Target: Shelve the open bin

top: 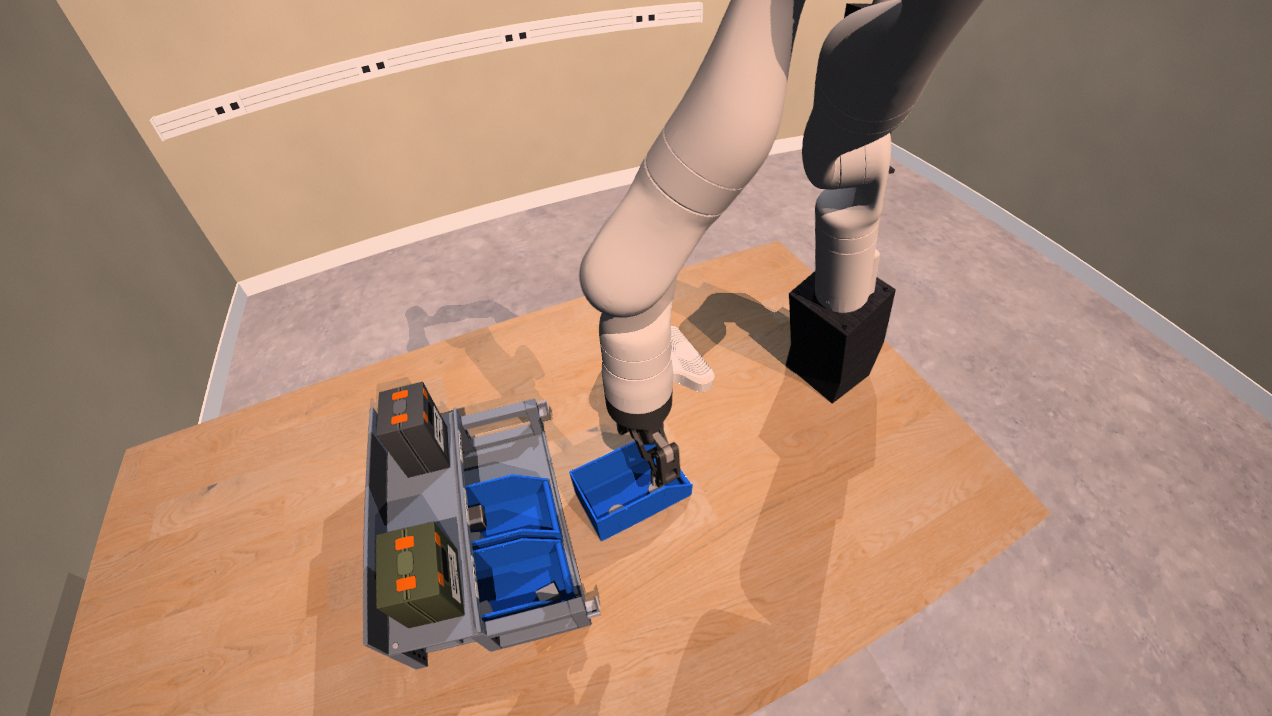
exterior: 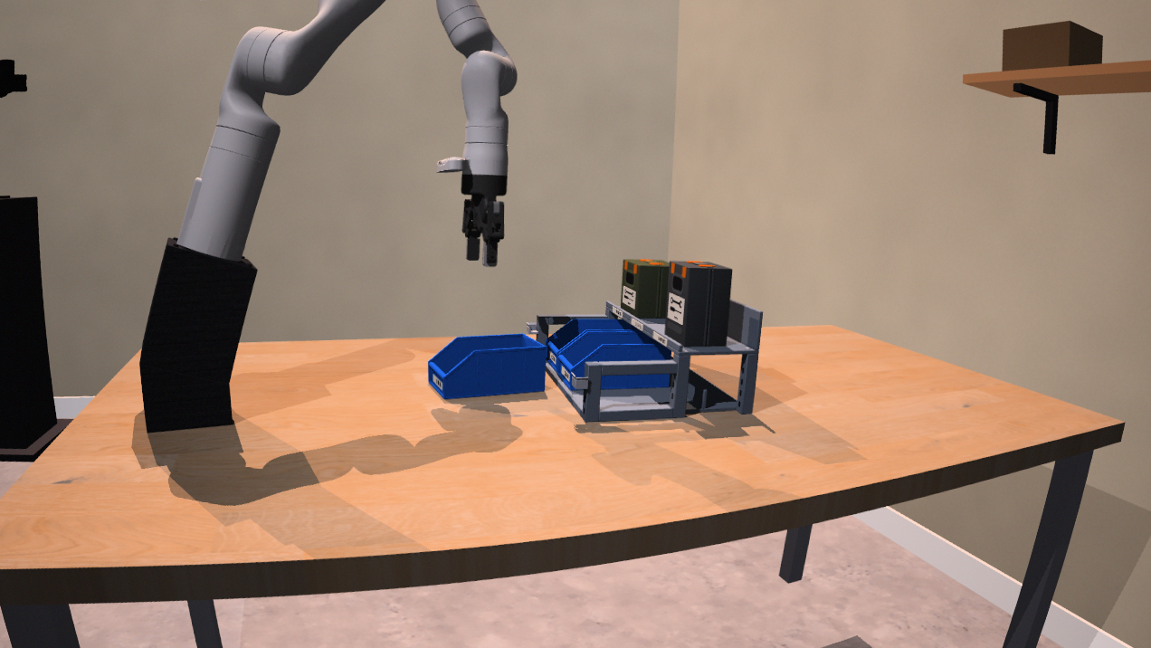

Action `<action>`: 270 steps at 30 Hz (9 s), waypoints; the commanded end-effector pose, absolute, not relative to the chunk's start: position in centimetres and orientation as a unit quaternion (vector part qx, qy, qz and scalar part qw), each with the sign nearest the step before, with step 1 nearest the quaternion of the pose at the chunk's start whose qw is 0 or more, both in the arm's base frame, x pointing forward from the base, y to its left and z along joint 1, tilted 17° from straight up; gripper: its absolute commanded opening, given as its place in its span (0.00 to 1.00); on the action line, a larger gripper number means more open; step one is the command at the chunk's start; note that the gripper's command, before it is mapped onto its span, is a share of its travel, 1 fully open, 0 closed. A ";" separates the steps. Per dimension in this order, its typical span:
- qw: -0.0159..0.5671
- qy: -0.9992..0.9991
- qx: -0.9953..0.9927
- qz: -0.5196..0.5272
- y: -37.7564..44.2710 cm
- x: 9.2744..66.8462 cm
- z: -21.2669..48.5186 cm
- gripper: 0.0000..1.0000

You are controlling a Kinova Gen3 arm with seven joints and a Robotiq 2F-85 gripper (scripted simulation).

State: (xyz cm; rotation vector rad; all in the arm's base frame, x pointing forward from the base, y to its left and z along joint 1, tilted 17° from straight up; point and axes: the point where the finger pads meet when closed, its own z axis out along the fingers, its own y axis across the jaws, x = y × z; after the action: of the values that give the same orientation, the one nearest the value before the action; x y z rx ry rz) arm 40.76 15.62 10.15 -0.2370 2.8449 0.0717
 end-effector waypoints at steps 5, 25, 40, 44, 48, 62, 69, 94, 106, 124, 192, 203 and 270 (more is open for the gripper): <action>0.146 0.985 -0.083 0.029 15.6 41.0 9.8 1.00; 0.146 0.985 -0.084 0.029 15.8 42.1 6.2 1.00; 0.147 0.985 -0.083 0.029 15.7 42.0 6.7 1.00; 0.147 0.985 -0.083 0.029 15.8 41.8 7.0 1.00; 0.147 0.985 -0.083 0.029 15.8 41.8 7.0 1.00; 0.147 0.985 -0.083 0.029 15.8 41.8 7.3 1.00; 0.147 0.985 -0.083 0.029 15.8 41.8 7.3 1.00; 0.147 0.985 -0.083 0.029 15.8 41.7 7.4 0.35; 0.147 0.985 -0.083 0.029 15.8 41.7 7.4 0.35; 0.147 0.985 -0.083 0.029 15.8 41.7 7.4 0.35; 0.147 0.985 -0.083 0.029 16.3 43.7 0.9 0.35; 0.147 0.985 -0.083 0.029 16.3 43.6 1.1 0.35; 0.147 0.985 -0.083 0.029 16.6 44.5 -2.1 0.35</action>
State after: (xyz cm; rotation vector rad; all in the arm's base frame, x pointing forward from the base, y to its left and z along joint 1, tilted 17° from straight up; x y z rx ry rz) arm 44.52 16.62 -2.09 -0.2399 2.8370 0.0835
